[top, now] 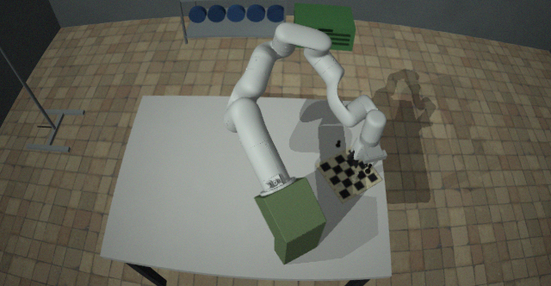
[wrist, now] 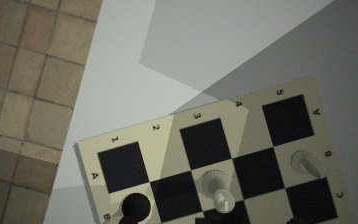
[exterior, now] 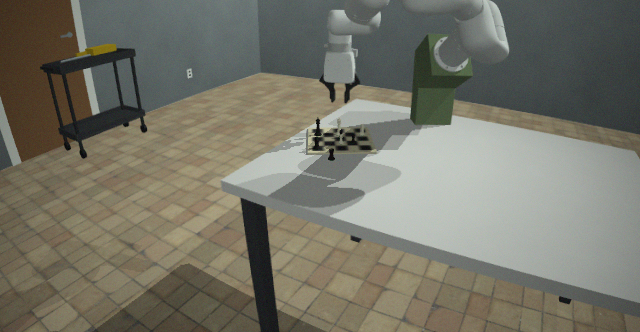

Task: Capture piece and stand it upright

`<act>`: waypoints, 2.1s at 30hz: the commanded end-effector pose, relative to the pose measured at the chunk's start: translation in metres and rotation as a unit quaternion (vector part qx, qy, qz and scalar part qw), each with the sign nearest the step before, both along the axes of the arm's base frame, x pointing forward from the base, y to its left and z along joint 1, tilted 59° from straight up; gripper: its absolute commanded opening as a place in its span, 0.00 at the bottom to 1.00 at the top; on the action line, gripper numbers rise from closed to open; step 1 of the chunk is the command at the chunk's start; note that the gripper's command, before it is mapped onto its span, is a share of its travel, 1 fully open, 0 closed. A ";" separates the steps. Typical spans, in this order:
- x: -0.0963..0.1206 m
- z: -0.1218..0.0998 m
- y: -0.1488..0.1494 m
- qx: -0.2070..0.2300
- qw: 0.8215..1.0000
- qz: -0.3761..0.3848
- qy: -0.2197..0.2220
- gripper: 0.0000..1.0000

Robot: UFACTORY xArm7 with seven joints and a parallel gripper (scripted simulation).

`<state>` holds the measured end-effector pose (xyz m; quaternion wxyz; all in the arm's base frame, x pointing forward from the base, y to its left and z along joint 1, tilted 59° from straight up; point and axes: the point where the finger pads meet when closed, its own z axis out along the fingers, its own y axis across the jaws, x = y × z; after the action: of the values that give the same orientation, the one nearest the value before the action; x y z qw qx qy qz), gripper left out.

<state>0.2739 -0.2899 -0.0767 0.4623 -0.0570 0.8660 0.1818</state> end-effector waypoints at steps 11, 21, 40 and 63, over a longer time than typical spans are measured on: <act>-0.001 -0.001 -0.002 -0.001 1.000 -0.002 0.001 0.43; 0.004 -0.004 0.001 -0.002 1.000 -0.002 0.001 0.43; 0.023 -0.017 0.010 -0.002 1.000 -0.002 0.001 0.43; 0.038 -0.027 0.017 -0.002 1.000 -0.002 0.001 0.43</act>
<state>0.3127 -0.2712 -0.1034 0.4624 -0.0572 0.8660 0.1815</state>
